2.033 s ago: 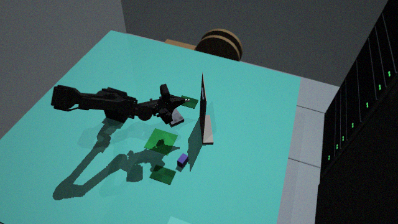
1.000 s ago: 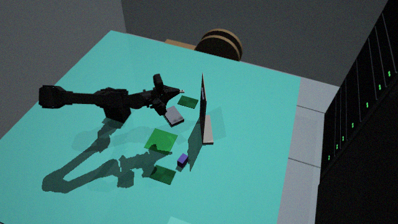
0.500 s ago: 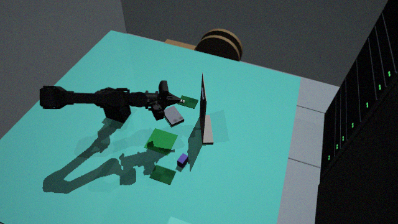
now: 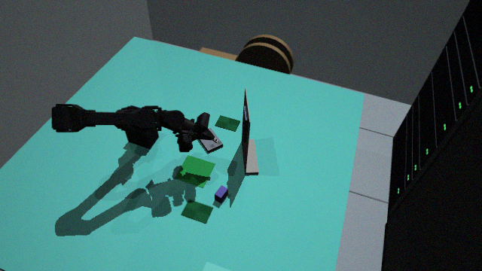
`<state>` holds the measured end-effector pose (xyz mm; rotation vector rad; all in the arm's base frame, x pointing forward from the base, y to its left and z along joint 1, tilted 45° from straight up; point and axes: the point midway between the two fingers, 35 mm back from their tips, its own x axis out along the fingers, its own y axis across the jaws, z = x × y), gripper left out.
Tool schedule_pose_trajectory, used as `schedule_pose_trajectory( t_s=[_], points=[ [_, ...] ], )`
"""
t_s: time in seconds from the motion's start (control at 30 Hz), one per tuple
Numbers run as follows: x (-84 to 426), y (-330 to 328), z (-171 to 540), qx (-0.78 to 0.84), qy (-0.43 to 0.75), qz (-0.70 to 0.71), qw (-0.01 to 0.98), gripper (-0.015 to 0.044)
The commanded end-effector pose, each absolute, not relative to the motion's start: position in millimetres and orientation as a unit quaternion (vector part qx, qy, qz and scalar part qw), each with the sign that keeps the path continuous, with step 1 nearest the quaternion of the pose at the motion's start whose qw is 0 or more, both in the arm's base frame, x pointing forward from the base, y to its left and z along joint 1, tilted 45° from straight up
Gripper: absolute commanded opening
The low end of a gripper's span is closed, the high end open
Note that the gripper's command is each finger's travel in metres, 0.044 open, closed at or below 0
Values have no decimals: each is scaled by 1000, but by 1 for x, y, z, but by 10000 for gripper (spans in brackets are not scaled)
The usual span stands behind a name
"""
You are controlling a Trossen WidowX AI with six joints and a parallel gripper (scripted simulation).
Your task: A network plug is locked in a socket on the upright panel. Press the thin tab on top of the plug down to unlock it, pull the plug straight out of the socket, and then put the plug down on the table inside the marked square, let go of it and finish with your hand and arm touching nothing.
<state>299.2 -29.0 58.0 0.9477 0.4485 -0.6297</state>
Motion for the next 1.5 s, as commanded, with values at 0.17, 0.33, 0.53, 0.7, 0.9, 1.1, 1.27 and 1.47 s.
schedule_pose_trajectory(
  t_s=[0.17,0.33,0.53,0.7,0.9,1.1,1.27,1.47],
  points=[
    [281,-56,46,439,159,-396,791,0],
    [270,-70,44,429,121,-448,775,0],
    [255,-86,43,413,70,-502,757,0],
    [244,-96,45,397,29,-534,746,0],
    [243,-98,44,397,28,-536,745,0],
    [244,-101,39,398,29,-536,744,0],
    [244,-105,35,398,30,-537,743,0],
    [244,-108,31,399,31,-537,743,0]
  ],
)
